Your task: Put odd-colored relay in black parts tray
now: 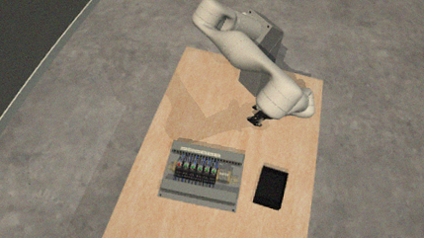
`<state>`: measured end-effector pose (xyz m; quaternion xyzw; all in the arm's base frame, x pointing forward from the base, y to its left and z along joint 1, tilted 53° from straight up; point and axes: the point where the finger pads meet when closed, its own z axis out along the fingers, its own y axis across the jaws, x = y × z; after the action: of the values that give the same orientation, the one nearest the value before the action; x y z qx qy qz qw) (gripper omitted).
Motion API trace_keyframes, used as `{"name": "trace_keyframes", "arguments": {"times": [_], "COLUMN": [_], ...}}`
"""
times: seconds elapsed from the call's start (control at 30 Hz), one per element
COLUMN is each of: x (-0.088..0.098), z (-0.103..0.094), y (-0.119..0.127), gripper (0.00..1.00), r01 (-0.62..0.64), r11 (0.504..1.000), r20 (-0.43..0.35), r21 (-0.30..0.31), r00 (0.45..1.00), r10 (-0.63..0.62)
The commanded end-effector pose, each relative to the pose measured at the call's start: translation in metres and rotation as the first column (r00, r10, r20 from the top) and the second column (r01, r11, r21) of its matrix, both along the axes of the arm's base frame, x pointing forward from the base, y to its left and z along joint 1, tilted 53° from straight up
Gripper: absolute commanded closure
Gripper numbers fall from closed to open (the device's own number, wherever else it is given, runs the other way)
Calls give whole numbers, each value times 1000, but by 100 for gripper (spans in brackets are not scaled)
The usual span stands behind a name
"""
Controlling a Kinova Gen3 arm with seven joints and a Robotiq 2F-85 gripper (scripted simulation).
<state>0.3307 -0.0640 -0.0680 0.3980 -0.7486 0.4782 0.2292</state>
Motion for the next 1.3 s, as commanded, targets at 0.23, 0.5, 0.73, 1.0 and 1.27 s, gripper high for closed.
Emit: {"name": "trace_keyframes", "arguments": {"times": [0.23,0.5,0.73,1.0,1.27], "x": [29,48,71,91,117], "z": [14,24,37,51,71], "y": [0,0,-1,-1,-2], "gripper": [39,39,39,39,39], "r01": [-64,-106,-161,-211,-279], "r11": [997,992,982,970,949], "r20": [7,19,36,51,72], "r21": [42,67,96,120,147], "r00": [998,994,987,977,960], "r10": [63,105,158,206,271]}}
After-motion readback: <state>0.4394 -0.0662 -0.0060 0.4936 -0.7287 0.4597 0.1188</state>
